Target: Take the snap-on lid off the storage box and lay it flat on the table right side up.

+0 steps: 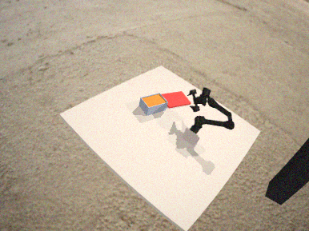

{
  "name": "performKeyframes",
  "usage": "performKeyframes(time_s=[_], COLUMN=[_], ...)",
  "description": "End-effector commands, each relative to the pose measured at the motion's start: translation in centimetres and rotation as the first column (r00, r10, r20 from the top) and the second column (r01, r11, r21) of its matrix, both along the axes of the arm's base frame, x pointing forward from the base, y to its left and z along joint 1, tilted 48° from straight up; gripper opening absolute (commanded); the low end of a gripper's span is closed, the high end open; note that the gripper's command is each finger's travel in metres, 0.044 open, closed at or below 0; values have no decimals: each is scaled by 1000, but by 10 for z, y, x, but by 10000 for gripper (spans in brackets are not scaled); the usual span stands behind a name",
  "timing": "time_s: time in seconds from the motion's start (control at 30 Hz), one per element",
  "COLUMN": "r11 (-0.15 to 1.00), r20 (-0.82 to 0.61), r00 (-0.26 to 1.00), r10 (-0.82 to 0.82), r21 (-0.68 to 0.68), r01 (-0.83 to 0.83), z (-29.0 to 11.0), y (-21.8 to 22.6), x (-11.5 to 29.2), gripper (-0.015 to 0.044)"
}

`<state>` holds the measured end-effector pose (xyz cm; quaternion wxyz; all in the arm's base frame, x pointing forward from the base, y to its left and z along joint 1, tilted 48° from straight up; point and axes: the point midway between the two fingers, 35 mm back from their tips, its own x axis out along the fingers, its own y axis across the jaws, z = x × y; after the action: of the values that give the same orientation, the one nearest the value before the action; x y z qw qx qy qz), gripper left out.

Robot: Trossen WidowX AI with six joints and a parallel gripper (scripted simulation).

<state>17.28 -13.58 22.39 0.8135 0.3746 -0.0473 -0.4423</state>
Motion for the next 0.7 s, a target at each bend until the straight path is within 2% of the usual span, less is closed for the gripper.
performKeyframes(time_s=[0.0,0.67], r11=[1000,1000], r20=[16,15], r00=[1000,1000], r10=[-3,-3], r21=[-1,1], r01=[3,3], z=[7,8], y=[7,12], x=[-3,-3], gripper=[440,440])
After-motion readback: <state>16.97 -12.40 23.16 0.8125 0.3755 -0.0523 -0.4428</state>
